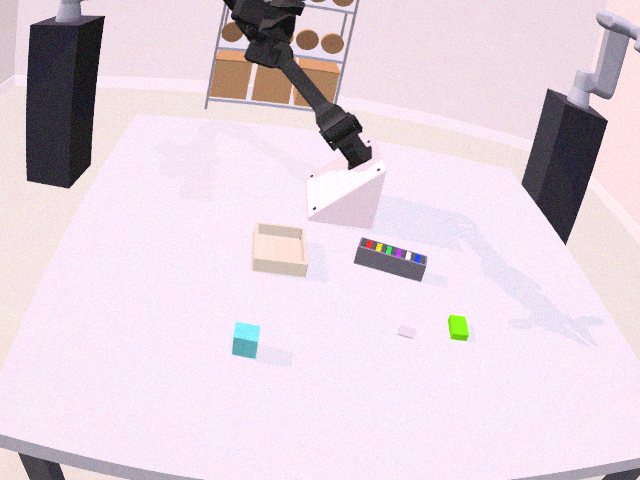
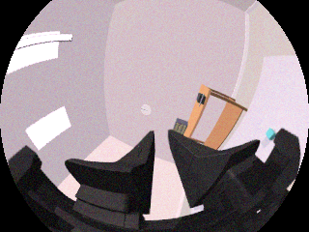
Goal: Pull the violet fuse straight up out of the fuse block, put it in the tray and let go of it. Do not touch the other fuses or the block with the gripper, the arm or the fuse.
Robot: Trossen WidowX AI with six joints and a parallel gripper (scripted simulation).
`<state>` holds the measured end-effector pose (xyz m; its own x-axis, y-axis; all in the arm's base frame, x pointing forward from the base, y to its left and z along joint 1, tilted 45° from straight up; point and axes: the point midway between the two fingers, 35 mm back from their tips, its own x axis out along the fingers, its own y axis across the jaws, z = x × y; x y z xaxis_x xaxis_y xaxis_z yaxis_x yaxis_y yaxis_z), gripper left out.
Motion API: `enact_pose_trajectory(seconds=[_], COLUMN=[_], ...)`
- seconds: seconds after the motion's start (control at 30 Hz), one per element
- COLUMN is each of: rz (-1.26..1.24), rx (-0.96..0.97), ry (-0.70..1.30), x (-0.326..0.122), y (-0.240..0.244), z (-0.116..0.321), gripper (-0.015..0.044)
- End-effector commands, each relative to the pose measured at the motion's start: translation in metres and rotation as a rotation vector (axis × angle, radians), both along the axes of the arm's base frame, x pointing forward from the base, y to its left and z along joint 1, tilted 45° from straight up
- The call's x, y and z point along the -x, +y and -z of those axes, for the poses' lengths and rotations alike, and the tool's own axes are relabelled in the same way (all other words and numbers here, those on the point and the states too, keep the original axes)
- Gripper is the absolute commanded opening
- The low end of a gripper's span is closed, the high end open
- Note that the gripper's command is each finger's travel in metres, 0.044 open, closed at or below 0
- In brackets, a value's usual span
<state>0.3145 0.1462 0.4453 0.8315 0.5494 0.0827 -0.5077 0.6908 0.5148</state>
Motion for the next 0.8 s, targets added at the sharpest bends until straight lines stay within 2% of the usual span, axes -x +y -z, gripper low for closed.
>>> enact_pose_trajectory(seconds=[0.0, 0.2, 0.37, 0.53, 0.77], rz=[0.049, 0.156, 0.267, 0.388, 0.567], rx=[0.027, 0.118, 0.25, 0.429, 0.771], ry=[0.189, 0.48, 0.715, 0.924, 1.157], x=[-0.03, -0.061, -0.069, -0.058, -0.018], y=[0.011, 0.022, 0.022, 0.013, -0.015], z=[0.056, 0.151, 0.237, 0.319, 0.415], gripper=[0.0074, 0.0074, 0.0074, 0.0074, 0.0074])
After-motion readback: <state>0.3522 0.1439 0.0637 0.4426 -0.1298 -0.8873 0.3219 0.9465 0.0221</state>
